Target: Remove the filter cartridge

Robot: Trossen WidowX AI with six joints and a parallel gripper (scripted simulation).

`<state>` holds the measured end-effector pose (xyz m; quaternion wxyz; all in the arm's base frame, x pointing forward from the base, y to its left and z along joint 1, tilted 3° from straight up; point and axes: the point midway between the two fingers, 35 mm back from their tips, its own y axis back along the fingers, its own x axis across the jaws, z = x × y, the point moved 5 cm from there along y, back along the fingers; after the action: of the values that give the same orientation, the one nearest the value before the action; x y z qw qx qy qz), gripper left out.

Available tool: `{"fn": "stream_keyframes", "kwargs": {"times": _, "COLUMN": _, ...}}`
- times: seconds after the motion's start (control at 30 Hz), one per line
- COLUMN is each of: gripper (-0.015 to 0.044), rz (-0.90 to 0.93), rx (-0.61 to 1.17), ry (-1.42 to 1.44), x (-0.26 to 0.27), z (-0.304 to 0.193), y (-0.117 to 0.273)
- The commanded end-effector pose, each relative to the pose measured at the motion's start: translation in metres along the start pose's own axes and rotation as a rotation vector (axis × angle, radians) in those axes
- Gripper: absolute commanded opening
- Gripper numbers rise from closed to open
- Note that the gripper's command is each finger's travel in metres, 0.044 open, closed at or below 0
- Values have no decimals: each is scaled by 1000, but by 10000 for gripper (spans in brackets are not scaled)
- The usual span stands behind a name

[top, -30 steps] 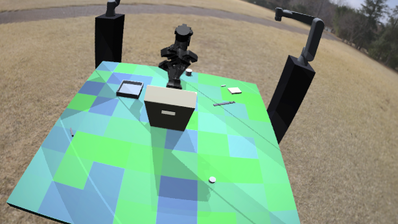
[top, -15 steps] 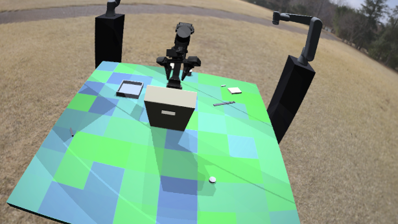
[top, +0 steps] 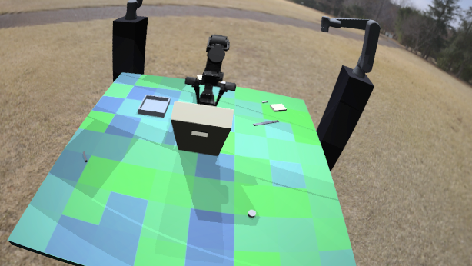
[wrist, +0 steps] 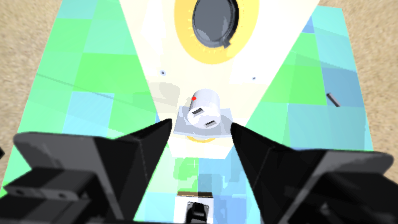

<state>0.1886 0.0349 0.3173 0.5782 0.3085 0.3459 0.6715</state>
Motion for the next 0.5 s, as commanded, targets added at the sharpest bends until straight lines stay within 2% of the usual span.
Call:
{"fn": "stream_keyframes", "kwargs": {"times": 0.0, "gripper": 305, "rz": -4, "rx": 11, "ry": 14, "x": 0, "z": -1, "y": -8}}
{"fn": "stream_keyframes", "kwargs": {"times": 0.47, "gripper": 305, "rz": -4, "rx": 10, "ry": 14, "x": 0, "z": -1, "y": -31}}
